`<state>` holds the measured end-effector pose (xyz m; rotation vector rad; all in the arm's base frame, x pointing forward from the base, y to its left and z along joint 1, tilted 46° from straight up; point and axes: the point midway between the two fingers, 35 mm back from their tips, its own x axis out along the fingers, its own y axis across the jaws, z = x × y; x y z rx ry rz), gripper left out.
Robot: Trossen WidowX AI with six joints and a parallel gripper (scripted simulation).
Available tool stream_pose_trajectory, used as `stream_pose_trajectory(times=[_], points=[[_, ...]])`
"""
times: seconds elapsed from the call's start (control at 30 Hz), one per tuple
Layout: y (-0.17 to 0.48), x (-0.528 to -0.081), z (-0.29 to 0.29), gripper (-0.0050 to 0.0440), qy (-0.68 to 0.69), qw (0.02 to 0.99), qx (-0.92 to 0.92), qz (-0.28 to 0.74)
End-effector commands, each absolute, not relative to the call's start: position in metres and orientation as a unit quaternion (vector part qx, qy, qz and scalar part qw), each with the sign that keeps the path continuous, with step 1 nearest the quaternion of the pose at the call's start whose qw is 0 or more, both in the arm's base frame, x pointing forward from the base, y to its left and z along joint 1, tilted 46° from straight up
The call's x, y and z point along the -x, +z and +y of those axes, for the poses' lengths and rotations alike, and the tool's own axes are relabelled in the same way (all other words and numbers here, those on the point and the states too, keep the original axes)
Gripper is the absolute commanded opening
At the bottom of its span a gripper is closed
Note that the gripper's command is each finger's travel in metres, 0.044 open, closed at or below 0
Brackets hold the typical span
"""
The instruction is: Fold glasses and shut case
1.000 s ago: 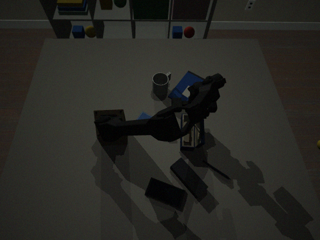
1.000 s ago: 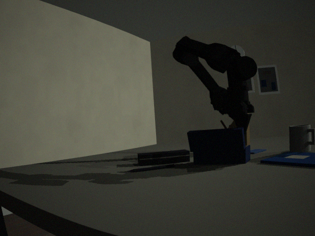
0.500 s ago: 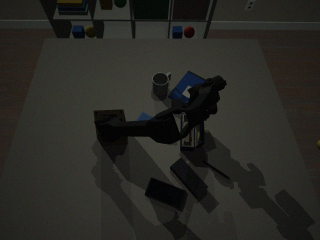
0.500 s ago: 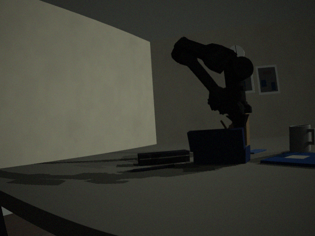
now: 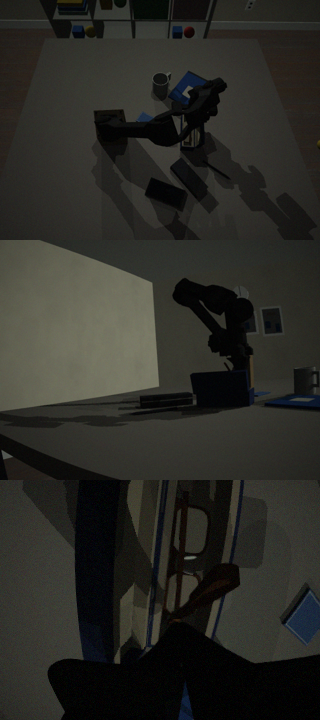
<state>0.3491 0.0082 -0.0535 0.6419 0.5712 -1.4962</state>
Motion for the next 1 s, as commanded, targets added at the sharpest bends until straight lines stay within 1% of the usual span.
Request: stream_pose_trajectory(times=[0.0,0.97], points=[[-0.049,-0.349,0.006,0.0000,-0.657,0.652,-0.284,0.249],[-0.052,-0.348,-0.008,0.0000,-0.657,0.652,-0.284,0.249]])
